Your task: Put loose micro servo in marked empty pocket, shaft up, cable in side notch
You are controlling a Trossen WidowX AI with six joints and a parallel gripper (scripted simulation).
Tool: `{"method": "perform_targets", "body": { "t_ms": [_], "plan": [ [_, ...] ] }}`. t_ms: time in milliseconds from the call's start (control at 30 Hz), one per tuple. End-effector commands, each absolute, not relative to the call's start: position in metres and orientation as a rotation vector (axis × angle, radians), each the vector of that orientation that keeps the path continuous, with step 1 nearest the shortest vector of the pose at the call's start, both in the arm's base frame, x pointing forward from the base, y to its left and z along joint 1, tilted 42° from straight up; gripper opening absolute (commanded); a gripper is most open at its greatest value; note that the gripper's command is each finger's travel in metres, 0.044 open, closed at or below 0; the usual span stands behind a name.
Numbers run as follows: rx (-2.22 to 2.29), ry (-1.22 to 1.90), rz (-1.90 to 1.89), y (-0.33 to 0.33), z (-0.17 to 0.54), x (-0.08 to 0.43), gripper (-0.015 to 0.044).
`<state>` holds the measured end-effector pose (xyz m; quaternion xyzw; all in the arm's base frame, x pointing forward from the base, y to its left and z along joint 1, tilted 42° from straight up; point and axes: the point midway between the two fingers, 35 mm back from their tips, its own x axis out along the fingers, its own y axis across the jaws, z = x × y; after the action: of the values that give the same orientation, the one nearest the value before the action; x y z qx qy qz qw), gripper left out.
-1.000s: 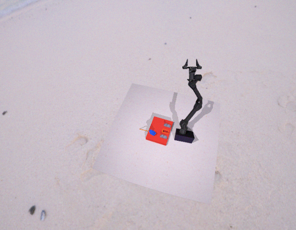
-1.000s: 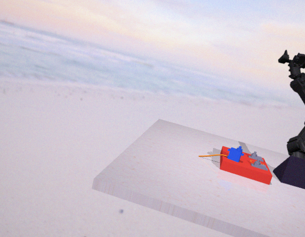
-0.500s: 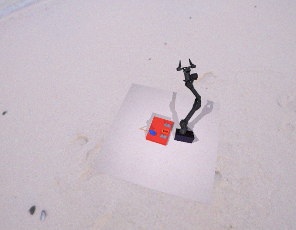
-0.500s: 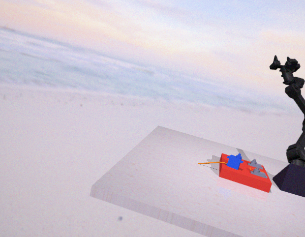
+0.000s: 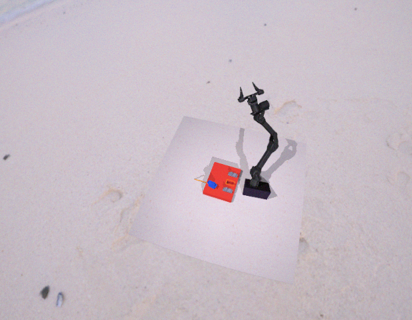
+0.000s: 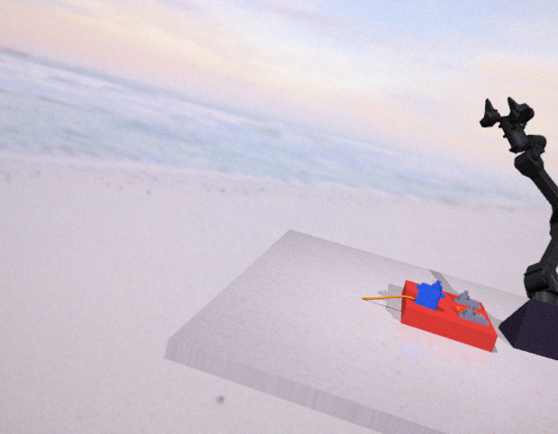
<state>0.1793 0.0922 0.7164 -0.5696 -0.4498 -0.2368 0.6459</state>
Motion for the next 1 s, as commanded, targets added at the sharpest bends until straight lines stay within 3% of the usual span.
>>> {"method": "perform_targets", "body": {
  "t_ms": [0, 533, 967],
  "plan": [
    [-1.368, -0.934, -0.451, 0.112, 0.694, 0.220, 0.0440],
    [-1.543, -0.726, -0.195, 0.160, 0.620, 0.305, 0.0440],
    [-1.746, -0.455, 0.079, 0.199, 0.518, 0.378, 0.0440]
  ]
}}
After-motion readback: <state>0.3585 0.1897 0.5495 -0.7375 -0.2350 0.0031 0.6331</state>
